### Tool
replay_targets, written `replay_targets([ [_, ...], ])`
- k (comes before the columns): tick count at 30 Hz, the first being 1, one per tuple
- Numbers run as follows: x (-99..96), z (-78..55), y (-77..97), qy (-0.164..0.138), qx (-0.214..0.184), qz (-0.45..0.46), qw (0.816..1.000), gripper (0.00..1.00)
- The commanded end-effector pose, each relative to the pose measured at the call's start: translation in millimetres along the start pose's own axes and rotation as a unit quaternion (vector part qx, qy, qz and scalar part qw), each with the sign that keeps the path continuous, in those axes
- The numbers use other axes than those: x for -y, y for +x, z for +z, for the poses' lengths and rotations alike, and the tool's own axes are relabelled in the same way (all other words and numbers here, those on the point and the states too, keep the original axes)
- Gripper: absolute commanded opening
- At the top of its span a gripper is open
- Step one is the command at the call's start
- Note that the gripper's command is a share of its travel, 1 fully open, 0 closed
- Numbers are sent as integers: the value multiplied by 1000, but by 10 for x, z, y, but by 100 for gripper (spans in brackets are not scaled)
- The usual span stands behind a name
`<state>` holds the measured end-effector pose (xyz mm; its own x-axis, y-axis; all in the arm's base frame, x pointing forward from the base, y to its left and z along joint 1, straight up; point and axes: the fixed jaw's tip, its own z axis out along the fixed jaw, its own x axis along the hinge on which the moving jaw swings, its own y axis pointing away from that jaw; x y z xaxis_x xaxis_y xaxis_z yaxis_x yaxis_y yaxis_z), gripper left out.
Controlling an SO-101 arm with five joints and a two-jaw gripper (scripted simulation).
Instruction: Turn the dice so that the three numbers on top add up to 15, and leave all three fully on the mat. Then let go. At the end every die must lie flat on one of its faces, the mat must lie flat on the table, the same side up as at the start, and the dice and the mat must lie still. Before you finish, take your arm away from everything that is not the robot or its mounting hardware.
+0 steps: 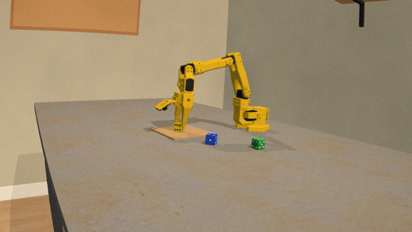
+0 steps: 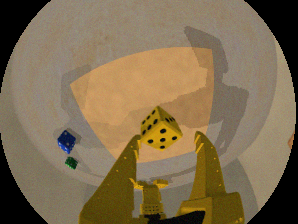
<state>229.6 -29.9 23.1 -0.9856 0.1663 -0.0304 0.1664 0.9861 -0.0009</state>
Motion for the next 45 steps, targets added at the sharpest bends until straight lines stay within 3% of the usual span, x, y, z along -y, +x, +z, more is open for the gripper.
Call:
replay_targets([
  [1,-18,-43,-39,-1,16,1,1000,33],
  [9,-18,-115,-50,-1,18,1,1000,33],
  [27,-17,-609,-33,-1,32,2,999,33],
  [45,-17,-644,-26,-1,33,2,999,33],
])
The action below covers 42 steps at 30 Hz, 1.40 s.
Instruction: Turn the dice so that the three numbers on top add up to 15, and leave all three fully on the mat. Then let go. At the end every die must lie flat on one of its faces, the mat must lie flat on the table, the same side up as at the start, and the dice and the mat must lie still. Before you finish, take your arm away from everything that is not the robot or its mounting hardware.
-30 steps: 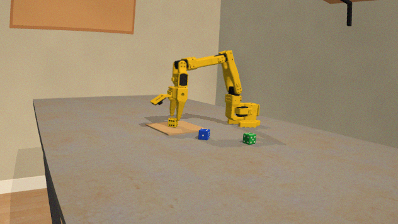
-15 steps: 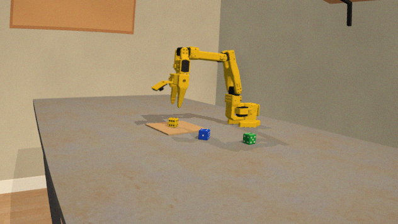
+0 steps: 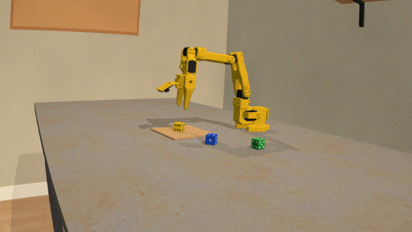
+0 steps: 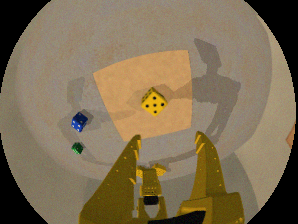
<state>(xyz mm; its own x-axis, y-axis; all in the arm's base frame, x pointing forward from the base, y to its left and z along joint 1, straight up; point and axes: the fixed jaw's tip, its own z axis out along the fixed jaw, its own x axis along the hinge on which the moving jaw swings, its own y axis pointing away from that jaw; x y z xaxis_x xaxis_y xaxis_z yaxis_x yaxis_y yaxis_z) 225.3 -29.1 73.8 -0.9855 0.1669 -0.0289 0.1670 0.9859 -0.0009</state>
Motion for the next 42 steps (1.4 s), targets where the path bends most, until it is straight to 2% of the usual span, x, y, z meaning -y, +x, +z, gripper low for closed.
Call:
replay_targets([
  [1,-17,-136,-55,-1,34,1,999,33],
  [9,-21,-136,-55,-1,34,0,999,33],
  [13,-104,-126,-55,-2,33,-23,999,33],
  [18,-411,-89,-31,-5,29,-109,994,33],
  [22,-766,-46,50,-8,25,-208,978,32],
  [24,-766,-46,50,-8,25,-208,978,32],
  [31,-1298,22,293,-13,20,-361,932,32],
  [36,-1445,42,392,-14,18,-406,914,31],
  [42,-1456,44,400,-14,18,-409,912,31],
])
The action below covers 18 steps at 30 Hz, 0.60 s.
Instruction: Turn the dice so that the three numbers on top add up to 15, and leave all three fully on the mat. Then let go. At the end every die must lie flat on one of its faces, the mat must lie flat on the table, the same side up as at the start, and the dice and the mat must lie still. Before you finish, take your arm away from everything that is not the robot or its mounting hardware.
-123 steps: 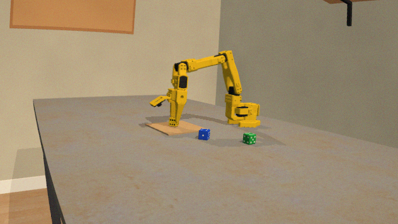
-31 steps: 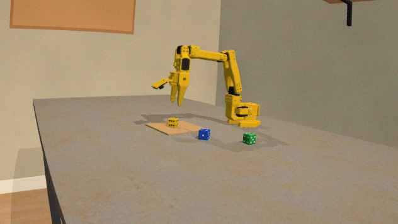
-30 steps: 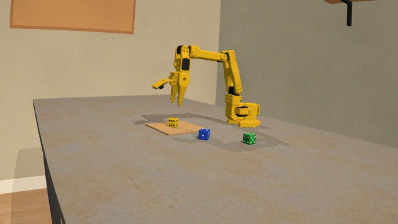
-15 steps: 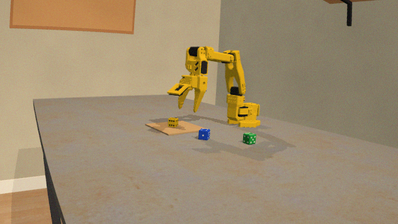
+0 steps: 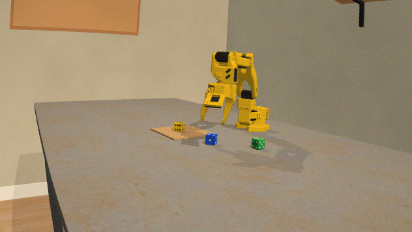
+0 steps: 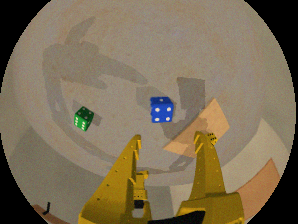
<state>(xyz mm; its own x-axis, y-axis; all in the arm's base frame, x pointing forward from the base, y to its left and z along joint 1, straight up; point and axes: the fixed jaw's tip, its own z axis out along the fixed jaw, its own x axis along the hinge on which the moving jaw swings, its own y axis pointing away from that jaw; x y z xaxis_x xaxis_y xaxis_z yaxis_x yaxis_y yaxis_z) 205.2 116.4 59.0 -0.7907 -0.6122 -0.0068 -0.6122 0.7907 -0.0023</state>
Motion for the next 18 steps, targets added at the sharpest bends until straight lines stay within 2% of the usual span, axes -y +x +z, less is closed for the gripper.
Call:
replay_targets([
  [1,-5,-90,-70,4,28,-8,1000,31],
  [18,-3,-63,-80,3,21,-13,1000,31],
])
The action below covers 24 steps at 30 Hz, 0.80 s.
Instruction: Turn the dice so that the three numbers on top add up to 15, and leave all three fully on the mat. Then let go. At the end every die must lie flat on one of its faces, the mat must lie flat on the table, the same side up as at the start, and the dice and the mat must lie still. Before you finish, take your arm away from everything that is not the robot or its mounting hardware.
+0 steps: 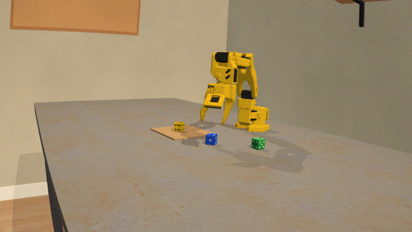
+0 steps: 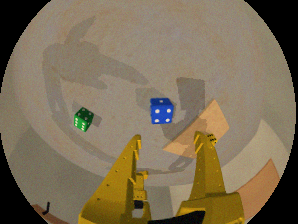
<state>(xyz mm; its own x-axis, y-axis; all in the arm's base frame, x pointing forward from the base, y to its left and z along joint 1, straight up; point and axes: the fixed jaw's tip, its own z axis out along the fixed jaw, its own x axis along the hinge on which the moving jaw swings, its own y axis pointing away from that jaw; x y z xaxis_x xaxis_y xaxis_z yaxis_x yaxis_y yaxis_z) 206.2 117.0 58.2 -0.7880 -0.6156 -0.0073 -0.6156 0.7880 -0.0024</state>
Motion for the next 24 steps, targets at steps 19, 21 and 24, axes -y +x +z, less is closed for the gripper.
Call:
replay_targets([
  [19,-5,-68,-68,3,21,-11,1000,31],
  [21,-5,-62,-69,3,21,-11,1000,31],
  [24,-4,-45,-72,3,21,-11,1000,31],
])
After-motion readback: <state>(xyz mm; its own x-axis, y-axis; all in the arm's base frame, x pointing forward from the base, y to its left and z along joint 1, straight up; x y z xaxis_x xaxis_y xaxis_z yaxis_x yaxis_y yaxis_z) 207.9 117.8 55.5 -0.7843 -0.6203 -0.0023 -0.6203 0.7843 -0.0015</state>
